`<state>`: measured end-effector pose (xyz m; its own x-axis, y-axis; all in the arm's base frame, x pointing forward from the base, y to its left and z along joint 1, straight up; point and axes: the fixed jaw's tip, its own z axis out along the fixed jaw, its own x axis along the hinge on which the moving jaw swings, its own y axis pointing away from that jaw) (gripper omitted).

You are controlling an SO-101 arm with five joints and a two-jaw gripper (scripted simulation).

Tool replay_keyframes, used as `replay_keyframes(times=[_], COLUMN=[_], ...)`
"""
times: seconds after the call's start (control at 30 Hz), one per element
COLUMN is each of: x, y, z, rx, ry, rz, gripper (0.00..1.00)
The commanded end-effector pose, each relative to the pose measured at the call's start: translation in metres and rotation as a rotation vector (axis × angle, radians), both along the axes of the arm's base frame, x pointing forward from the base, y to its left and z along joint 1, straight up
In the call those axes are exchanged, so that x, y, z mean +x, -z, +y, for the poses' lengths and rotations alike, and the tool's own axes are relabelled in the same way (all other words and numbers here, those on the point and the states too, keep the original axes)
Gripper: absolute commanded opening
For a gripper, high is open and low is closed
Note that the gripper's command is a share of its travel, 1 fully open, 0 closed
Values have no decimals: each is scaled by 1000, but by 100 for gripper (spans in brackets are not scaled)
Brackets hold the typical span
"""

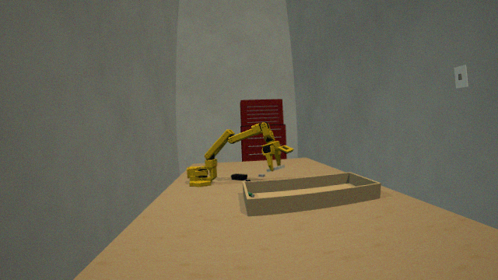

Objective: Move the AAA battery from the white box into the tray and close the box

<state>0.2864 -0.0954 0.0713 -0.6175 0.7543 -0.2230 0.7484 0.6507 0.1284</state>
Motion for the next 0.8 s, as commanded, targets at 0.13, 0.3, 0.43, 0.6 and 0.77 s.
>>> replay_keyframes(times=[0.13, 0.3, 0.43, 0.6, 0.77], x=[1, 1, 0, 0, 0], y=[-19, -18, -17, -17, -17], z=[0, 0, 0, 0, 0], rx=[-21, -20, -18, -17, -17], ry=[-6, -5, -4, -4, -4], rz=[-57, -54, -50, -49, -49], gripper=[20, 20, 20, 20, 20])
